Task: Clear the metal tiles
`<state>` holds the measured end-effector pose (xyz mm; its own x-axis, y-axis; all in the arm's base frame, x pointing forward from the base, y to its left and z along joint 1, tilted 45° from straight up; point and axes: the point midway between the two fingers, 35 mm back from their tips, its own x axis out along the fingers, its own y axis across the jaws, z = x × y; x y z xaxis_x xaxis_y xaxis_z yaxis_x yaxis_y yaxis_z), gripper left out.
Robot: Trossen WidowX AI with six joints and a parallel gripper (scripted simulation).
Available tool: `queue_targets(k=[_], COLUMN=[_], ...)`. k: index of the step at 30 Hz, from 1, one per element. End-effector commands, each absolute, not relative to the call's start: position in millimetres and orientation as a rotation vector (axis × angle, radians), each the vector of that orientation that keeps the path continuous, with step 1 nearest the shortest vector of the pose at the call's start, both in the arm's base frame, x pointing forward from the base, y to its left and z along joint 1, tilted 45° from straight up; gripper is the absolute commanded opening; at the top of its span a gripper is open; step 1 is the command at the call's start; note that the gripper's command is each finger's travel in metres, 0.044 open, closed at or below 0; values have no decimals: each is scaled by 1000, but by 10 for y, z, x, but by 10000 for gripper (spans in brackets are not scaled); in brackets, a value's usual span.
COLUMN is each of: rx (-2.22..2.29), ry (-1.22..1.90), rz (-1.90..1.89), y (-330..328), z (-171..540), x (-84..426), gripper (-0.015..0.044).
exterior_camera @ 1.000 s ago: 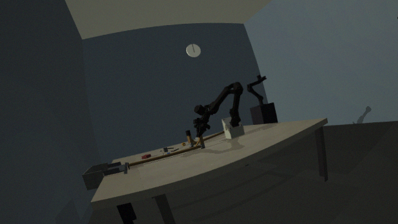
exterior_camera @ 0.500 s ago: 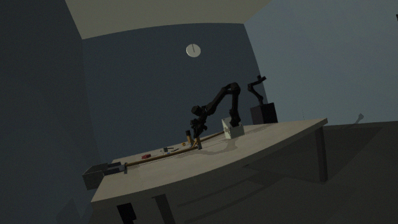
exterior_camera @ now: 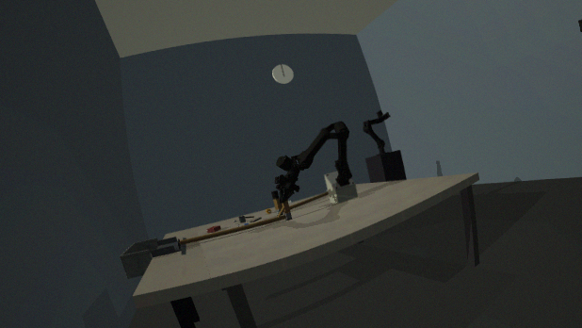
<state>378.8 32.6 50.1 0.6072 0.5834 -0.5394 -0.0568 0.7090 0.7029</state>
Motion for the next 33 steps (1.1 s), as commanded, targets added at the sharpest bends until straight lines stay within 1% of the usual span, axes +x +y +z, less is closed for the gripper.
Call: queue_targets(k=[1,33], rx=[697,696], ry=[837,834], rz=[401,403], y=[318,343], z=[536,595], x=[3881,4362], gripper=[0,0])
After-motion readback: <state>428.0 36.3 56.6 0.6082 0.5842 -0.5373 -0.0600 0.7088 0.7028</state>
